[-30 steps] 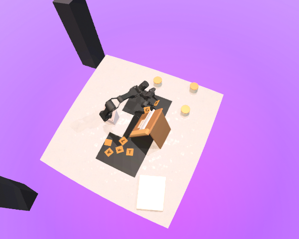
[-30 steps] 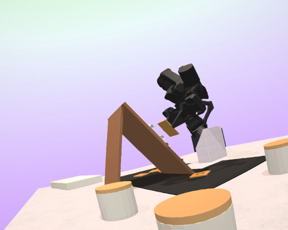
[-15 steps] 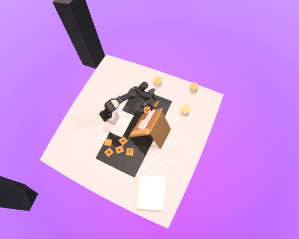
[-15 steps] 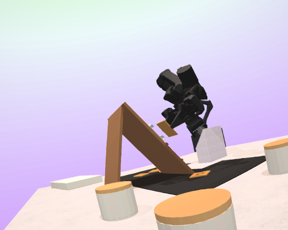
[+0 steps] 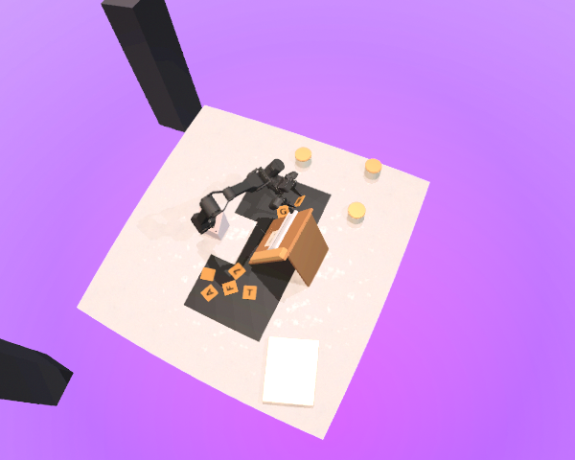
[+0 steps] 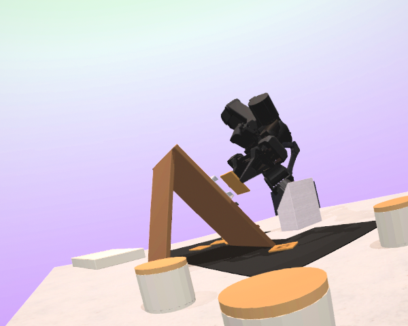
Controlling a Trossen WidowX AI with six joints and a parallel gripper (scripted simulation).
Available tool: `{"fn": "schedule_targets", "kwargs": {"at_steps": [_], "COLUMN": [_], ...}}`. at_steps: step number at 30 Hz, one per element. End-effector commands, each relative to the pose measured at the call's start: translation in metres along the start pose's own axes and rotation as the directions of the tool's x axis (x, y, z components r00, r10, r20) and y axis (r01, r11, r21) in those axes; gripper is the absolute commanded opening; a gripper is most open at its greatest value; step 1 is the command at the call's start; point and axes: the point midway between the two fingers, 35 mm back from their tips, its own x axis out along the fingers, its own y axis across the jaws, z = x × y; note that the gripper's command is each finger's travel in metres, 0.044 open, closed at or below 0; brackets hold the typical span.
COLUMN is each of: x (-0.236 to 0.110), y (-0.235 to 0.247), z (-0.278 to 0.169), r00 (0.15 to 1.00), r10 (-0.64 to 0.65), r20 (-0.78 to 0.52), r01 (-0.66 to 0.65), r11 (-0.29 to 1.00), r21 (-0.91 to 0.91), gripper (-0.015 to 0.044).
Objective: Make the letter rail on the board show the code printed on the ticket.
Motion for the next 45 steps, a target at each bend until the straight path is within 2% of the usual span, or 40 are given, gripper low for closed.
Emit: {"fn": "schedule_targets", "kwargs": {"at_steps": [1,45], "x": [0.0,0.0], "y": [-0.002,-0.025], "z": [-0.001,-0.001], "r00": [1.0,1.0], "r10": [0.003,0.002], "r20": [-0.002,-0.003], "r01": [-0.003,-0.002], "r11": [1.0,1.0], "r21": [-0.005,-0.007], "gripper": [0.0,0.0]}}
